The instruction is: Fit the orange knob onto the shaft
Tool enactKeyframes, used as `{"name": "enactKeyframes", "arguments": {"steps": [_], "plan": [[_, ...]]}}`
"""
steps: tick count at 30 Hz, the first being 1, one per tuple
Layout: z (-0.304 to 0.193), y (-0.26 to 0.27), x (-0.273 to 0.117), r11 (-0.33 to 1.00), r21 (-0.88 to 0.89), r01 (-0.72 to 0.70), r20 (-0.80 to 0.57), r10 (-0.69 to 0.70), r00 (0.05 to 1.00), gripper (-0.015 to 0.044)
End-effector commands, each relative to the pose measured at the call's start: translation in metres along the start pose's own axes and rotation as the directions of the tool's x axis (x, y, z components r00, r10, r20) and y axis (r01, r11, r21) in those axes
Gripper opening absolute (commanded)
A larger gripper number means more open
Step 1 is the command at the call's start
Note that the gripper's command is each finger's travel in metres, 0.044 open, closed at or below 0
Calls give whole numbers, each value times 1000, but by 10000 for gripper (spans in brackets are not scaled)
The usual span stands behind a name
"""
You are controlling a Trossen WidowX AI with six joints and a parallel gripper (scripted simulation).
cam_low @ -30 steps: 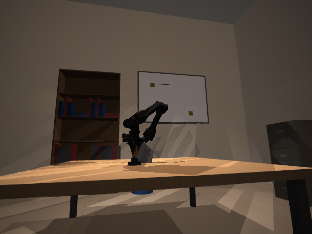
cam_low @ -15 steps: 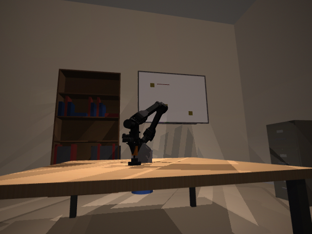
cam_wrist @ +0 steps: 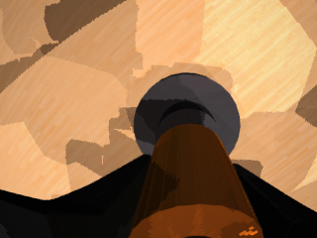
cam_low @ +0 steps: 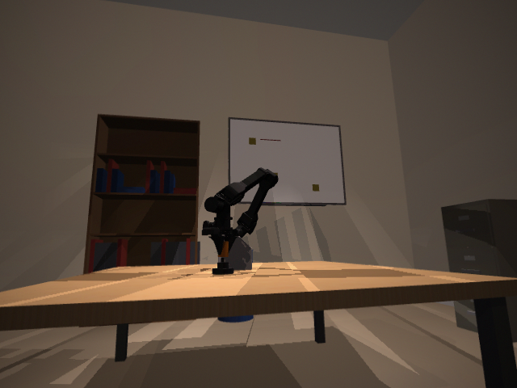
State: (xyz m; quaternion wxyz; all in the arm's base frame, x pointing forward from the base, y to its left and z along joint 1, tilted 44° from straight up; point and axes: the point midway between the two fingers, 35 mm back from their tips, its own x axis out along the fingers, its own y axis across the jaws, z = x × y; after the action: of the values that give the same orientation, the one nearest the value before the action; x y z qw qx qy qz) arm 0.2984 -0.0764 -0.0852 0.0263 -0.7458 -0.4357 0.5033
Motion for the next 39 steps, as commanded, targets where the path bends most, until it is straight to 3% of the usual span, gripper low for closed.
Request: {"name": "enactKeyframes", "arguments": {"steps": [1,39], "plan": [[1,0,1,993,120,0,2,0,1000,0],[1,0,6,992,127,0,2,0,1000,0]]}}
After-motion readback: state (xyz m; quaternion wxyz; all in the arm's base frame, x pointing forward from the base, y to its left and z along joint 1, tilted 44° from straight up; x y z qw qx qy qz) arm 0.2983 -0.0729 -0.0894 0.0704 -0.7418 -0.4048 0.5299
